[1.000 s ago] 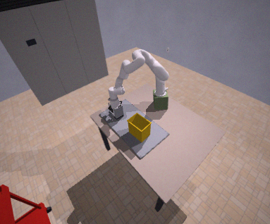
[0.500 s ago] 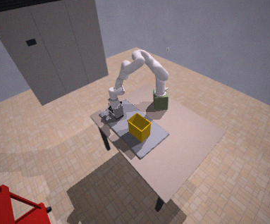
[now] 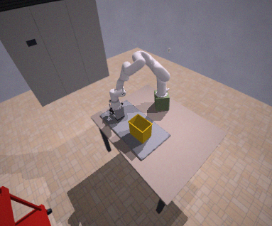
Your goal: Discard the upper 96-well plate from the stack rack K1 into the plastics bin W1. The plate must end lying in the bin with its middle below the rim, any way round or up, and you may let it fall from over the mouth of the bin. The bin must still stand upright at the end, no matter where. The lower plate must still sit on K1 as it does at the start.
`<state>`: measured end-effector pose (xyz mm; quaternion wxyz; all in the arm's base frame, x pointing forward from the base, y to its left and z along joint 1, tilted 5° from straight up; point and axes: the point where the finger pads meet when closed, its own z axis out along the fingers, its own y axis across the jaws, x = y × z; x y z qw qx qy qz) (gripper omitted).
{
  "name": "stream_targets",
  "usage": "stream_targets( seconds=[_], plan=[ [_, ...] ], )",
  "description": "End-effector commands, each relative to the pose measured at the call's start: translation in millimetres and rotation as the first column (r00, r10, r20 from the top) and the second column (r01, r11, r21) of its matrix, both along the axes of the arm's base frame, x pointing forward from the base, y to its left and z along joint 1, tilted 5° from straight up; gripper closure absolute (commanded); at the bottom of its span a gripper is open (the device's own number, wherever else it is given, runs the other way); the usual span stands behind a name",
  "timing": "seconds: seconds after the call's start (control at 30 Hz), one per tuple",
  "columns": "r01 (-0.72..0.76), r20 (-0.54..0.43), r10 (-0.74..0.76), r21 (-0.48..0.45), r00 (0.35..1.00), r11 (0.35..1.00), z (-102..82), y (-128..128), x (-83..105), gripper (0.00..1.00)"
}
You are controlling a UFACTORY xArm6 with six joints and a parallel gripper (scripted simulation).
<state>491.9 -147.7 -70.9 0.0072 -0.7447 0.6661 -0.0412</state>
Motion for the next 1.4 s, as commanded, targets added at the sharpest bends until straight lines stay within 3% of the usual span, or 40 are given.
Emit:
stream_targets(
  seconds=[0.0, 0.8, 0.83, 1.37],
  plan=[
    [0.0, 0.004, 0.0, -0.001, 1.0, 1.0, -1.3, -0.5, 1.7, 0.0],
    [0.0, 0.004, 0.0, -0.001, 1.0, 1.0, -5.2, -0.7, 2.0, 0.0],
    [0.0, 0.004, 0.0, -0.001, 1.0, 1.0, -4.6, -0.7, 2.0, 1.0],
    [0.0, 0.004, 0.0, -0.001, 1.0, 1.0, -4.7, -0.7, 1.9, 1.0]
  ],
)
